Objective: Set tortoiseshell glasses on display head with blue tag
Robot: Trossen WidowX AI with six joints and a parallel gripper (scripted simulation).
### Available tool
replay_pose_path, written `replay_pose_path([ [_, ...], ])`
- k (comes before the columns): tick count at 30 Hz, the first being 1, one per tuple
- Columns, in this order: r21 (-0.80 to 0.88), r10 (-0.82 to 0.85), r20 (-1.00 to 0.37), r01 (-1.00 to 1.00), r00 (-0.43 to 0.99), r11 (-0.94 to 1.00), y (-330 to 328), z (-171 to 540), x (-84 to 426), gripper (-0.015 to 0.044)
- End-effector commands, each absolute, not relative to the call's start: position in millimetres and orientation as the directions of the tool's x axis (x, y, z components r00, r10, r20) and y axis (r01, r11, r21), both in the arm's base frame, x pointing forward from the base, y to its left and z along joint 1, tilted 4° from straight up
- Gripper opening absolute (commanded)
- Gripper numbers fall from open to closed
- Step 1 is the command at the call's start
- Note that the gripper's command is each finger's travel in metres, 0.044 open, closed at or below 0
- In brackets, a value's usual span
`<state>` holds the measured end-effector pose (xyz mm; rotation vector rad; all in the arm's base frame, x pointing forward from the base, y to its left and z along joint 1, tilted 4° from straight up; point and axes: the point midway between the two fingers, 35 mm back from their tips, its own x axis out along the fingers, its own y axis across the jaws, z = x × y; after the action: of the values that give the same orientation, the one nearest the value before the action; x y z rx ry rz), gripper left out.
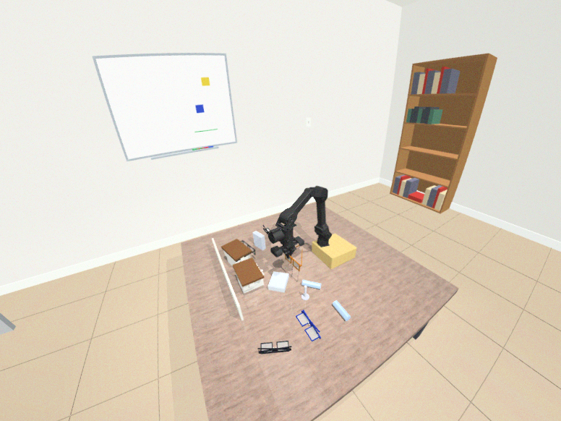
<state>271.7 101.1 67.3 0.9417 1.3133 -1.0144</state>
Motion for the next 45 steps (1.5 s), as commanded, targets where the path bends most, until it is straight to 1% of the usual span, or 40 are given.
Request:
replay_pose_path([
  [1, -0.035, -0.047, -0.999, 0.886, -0.016, 0.463, 112.0, 65.7, 270.4, 0.0],
  [7, -0.042, -0.045, -0.999, 0.74, -0.016, 0.671, 127.0, 65.4, 268.8, 0.0],
  [13, -0.045, -0.044, -0.999, 0.546, -0.016, 0.836, 142.0, 64.9, 266.3, 0.0],
  [19, -0.045, -0.042, -0.999, 0.317, -0.016, 0.947, 157.0, 64.4, 263.0, 0.0],
  [24, -0.043, -0.041, -0.999, 0.109, -0.017, 0.993, 169.5, 63.9, 259.6, 0.0],
  [29, -0.039, -0.041, -0.999, -0.103, -0.017, 0.994, 182.0, 63.3, 255.6, 0.0],
  [34, -0.032, -0.04, -0.999, -0.311, -0.018, 0.95, 194.4, 62.7, 251.0, 0.0],
  [39, -0.024, -0.039, -0.999, -0.504, -0.019, 0.863, 206.7, 62.0, 245.8, 0.0],
  [45, -0.013, -0.039, -0.999, -0.706, -0.02, 0.708, 221.3, 61.1, 238.8, 0.0],
])
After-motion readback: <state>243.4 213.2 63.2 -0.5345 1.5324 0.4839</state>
